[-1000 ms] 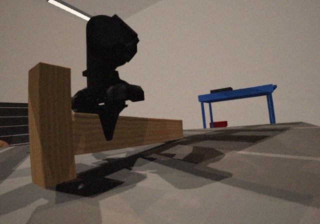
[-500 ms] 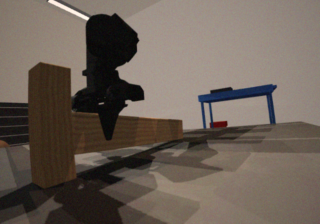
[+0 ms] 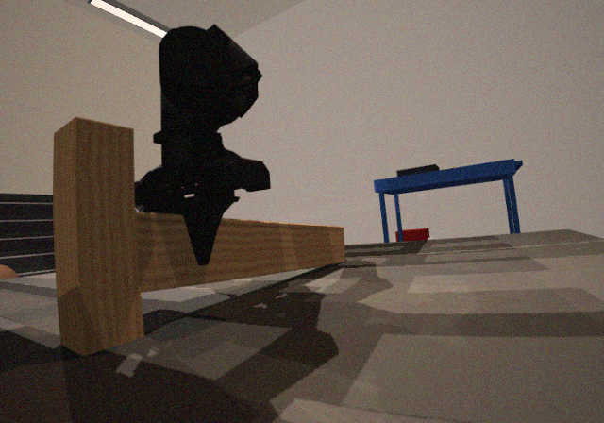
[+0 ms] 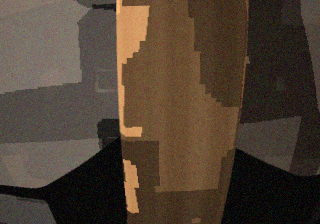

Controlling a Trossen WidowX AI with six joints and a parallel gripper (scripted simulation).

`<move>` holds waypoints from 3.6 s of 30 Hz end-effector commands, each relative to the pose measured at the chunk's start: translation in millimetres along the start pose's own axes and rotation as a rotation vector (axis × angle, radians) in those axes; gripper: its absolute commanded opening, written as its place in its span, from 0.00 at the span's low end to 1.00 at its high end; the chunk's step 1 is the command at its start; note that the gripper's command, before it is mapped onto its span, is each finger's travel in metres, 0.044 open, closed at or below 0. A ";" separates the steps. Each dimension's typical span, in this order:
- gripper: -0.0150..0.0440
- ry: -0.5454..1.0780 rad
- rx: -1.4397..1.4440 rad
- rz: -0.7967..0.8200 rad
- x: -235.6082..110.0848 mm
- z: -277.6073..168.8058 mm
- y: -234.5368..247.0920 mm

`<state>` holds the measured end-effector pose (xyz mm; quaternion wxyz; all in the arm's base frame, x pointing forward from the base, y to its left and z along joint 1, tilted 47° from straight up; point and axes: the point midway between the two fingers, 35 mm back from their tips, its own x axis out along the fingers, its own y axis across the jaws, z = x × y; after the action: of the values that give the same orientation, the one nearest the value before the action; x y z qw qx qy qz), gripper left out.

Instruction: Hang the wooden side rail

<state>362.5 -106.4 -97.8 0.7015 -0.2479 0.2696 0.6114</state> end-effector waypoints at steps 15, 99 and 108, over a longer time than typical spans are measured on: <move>0.25 0.005 0.004 -0.014 -4.7 -5.5 -0.8; 0.25 0.004 0.004 -0.014 9.4 -5.5 -1.0; 0.25 0.004 0.004 -0.014 10.7 -5.5 -1.0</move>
<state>363.7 -99.8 -107.9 0.7033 -0.2489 0.2676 0.6097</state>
